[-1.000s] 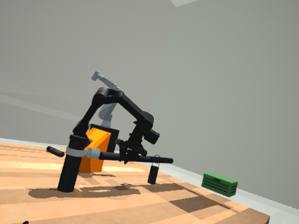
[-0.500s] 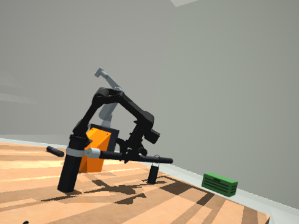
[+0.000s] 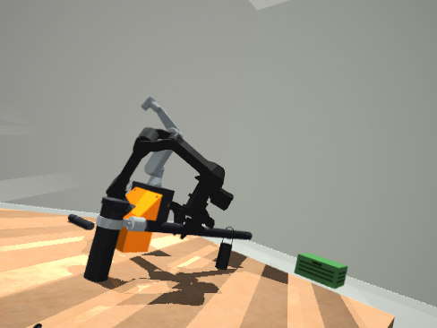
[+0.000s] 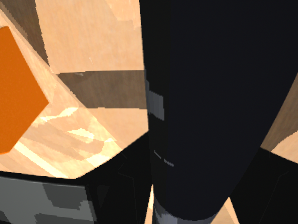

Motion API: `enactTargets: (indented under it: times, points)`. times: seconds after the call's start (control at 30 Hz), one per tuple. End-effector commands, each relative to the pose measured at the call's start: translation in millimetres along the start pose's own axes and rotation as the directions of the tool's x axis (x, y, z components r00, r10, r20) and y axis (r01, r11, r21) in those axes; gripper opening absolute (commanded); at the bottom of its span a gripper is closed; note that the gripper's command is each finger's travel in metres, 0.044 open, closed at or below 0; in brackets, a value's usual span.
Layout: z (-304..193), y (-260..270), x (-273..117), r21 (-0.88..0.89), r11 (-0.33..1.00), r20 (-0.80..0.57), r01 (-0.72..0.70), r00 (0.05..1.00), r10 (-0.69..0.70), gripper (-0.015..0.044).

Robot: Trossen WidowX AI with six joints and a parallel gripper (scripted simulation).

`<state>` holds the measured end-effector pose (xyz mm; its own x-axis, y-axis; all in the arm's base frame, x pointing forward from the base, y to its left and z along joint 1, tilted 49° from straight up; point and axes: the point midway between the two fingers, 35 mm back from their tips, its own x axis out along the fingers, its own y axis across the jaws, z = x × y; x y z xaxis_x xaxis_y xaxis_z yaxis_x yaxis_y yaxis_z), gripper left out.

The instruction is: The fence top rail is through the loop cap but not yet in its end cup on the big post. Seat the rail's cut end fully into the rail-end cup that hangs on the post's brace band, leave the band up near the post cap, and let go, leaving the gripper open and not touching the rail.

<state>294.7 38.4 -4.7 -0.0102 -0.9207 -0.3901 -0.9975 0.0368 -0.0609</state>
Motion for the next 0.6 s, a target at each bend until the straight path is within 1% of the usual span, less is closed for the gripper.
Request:
enactTargets:
  times: [0.0, 0.57]
  points:
    - [-10.1, -1.8, 0.4, 0.004, 1.000, 0.000, 0.011, 1.000, -0.011, 0.0000]
    - [-15.9, -0.9, 4.5, 0.001, 1.000, -0.002, 0.008, 1.000, -0.008, 0.0000]
